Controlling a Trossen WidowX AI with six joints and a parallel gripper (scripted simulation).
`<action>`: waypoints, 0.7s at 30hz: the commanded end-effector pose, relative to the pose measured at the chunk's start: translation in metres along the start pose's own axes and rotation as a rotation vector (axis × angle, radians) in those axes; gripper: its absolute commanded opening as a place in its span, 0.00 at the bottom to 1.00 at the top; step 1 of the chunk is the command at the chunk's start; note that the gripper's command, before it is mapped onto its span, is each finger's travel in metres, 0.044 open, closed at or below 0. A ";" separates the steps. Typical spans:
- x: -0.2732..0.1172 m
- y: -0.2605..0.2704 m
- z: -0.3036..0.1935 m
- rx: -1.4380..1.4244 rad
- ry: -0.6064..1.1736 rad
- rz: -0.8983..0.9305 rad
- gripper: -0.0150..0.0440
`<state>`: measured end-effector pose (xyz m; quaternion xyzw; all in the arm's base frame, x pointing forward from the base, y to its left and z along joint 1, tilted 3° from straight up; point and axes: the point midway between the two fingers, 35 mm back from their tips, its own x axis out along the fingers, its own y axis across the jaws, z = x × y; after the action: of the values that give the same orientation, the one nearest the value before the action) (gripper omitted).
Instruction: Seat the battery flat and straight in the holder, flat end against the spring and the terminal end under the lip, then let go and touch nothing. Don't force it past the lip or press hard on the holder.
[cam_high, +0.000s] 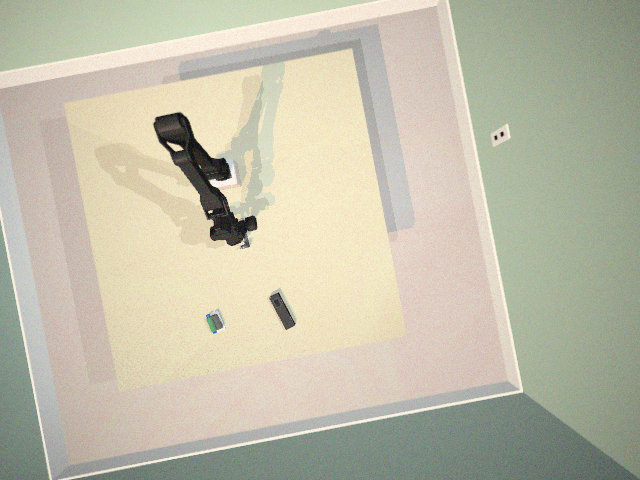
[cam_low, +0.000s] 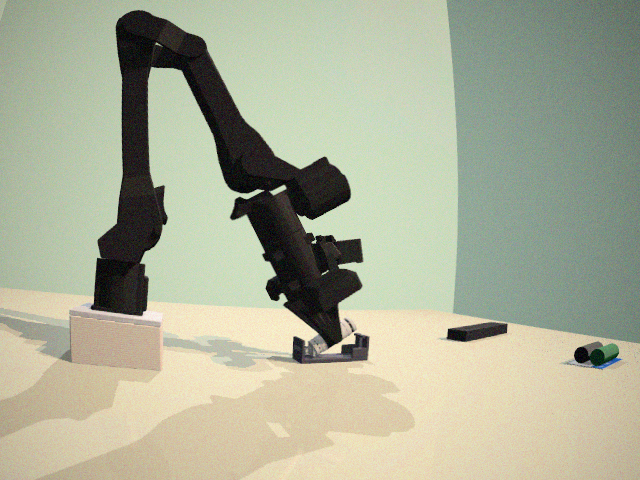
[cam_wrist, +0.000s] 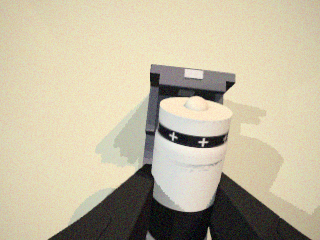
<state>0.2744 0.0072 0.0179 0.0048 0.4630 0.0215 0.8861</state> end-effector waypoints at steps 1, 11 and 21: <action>-0.001 0.000 -0.007 0.005 0.016 -0.003 0.39; -0.003 0.000 -0.011 0.005 0.026 -0.004 0.39; -0.003 0.000 -0.012 0.005 0.032 -0.004 0.39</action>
<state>0.2674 0.0069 0.0167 0.0044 0.4688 0.0206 0.8830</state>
